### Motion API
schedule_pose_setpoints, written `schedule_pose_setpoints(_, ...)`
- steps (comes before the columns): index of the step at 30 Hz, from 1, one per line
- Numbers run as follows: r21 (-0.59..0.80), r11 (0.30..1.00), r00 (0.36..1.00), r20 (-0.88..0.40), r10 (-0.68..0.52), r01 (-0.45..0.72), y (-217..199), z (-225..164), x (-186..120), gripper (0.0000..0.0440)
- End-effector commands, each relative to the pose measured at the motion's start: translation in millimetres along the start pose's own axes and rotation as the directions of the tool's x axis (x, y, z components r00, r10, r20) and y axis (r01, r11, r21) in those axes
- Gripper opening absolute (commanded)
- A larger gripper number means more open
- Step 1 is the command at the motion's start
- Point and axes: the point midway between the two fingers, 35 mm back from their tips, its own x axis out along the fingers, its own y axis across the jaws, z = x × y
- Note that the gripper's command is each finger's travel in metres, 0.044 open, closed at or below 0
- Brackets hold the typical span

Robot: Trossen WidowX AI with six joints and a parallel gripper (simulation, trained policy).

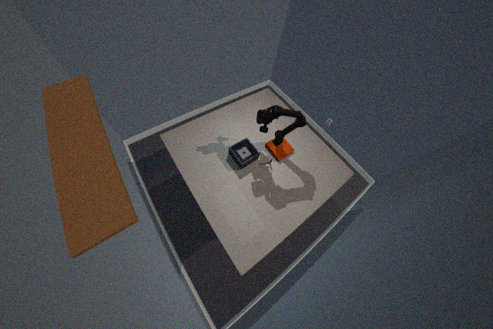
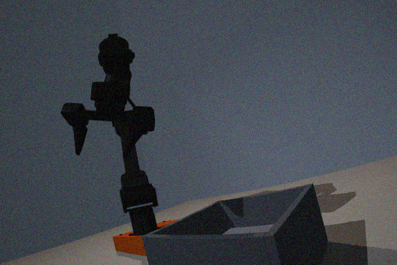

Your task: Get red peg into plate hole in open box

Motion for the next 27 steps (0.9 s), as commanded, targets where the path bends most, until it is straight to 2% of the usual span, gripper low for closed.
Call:
schedule_pose_setpoints(1,-0.001,1.000,0.999,-0.045,0.014,-0.014,29.7,-2.4,8.2,0.0440)
schedule_pose_setpoints(13,0.002,0.999,0.994,-0.097,0.048,-0.048,109.5,-21.9,10.7,0.0440)
schedule_pose_setpoints(27,0.018,0.999,0.987,-0.154,0.045,-0.043,184.8,-77.6,12.5,0.0440)
